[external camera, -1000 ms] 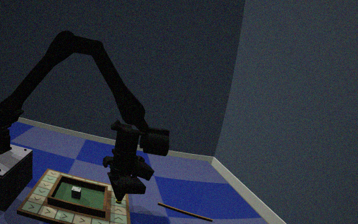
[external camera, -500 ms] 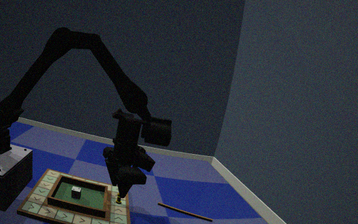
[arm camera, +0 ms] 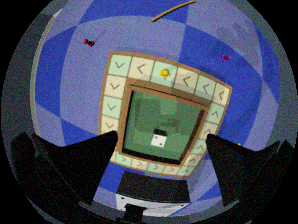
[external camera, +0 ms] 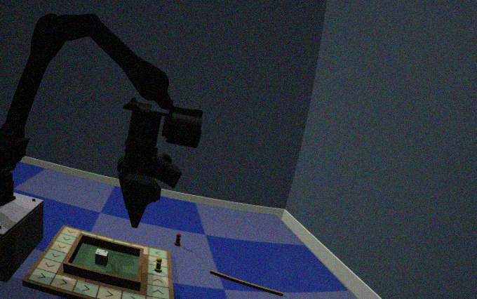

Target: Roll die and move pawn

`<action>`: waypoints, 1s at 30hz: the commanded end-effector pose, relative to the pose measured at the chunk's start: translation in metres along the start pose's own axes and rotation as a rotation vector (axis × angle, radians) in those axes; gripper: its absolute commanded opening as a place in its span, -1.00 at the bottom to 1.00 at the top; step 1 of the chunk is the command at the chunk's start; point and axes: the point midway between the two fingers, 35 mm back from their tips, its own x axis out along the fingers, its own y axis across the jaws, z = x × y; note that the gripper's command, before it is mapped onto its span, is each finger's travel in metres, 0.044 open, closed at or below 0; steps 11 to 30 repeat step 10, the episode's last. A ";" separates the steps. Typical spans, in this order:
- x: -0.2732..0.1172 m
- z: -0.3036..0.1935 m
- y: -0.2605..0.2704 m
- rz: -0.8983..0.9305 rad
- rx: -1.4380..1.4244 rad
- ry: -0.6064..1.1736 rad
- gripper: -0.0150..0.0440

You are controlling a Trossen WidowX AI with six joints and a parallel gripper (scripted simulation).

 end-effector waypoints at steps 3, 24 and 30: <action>-0.024 -0.073 0.009 0.003 0.111 0.011 1.00; -0.020 -0.044 0.005 -0.001 0.066 -0.004 1.00; -0.020 -0.044 0.005 -0.001 0.066 -0.004 1.00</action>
